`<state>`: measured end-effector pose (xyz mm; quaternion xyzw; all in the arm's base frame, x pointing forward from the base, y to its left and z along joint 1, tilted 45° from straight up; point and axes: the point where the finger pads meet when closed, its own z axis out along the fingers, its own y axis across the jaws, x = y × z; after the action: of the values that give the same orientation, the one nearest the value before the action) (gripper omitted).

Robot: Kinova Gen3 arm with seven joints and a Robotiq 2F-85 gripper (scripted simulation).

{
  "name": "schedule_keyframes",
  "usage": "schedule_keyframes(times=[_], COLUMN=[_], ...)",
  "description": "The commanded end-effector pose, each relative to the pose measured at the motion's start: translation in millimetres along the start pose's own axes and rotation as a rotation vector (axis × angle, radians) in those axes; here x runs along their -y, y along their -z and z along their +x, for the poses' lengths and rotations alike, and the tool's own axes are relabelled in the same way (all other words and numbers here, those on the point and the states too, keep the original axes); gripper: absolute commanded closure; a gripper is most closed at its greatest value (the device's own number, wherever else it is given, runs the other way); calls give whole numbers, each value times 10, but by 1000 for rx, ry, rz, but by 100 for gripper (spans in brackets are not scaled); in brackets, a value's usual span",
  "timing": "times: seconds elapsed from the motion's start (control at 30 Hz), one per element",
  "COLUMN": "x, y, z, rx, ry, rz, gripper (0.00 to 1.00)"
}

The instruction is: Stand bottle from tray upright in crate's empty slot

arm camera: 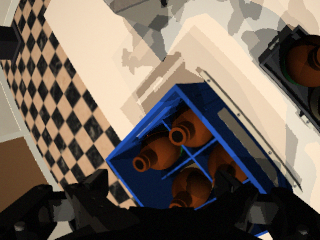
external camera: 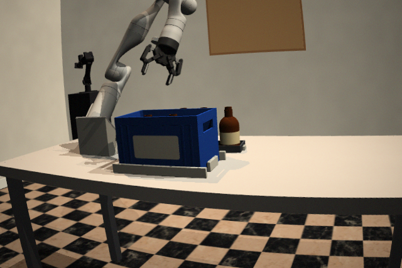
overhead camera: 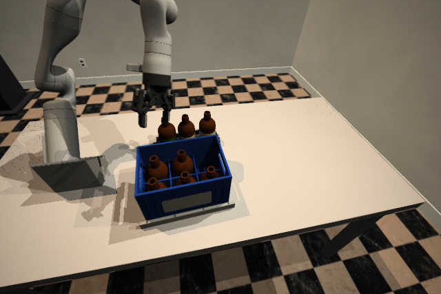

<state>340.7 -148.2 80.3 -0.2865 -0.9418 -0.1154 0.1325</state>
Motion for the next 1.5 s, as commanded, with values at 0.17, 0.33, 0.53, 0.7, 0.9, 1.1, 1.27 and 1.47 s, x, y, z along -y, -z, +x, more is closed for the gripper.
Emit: schedule_keyframes(times=[0.17, 0.33, 0.53, 0.7, 0.9, 1.1, 1.27, 1.47], x=[-107, -243, -383, -383, -527, -673, -822, -822], y=[53, 121, 190, 190, 258, 326, 393, 393], z=[-17, -32, -41, -41, -45, -42, -33, -33], rx=[14, 32, 50, 50, 69, 89, 108, 108], ry=[29, 75, 121, 121, 166, 211, 256, 256], rz=[11, 35, 58, 58, 80, 100, 120, 120], gripper=[0, 0, 0, 0, 0, 0, 0, 0])
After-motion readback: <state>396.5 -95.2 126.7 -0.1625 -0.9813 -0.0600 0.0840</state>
